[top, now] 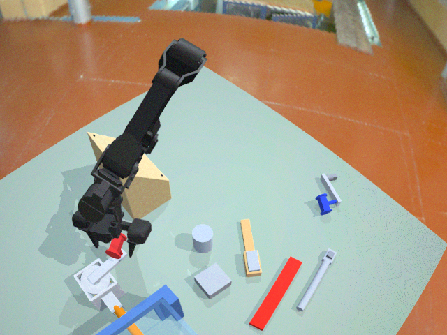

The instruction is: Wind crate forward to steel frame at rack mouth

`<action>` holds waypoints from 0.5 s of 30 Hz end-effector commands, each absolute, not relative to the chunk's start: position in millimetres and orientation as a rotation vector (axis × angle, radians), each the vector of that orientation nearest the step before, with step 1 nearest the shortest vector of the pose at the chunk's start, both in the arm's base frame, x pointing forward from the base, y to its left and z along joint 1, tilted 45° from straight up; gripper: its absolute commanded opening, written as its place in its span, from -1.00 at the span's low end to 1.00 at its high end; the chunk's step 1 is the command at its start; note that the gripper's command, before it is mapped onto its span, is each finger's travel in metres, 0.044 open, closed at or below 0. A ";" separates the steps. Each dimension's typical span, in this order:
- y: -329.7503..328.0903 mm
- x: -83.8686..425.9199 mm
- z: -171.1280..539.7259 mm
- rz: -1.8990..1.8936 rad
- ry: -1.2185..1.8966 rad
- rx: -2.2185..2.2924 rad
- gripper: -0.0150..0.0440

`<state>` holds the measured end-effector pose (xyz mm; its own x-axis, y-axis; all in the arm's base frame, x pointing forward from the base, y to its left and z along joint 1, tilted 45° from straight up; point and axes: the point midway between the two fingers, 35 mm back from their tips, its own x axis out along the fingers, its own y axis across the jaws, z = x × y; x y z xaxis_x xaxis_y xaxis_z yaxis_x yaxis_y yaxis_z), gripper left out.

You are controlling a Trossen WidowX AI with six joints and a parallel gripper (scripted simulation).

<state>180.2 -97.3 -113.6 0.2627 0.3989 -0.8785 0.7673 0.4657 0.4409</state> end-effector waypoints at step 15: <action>-85.1 178.2 -122.9 -0.338 1.355 1.140 0.56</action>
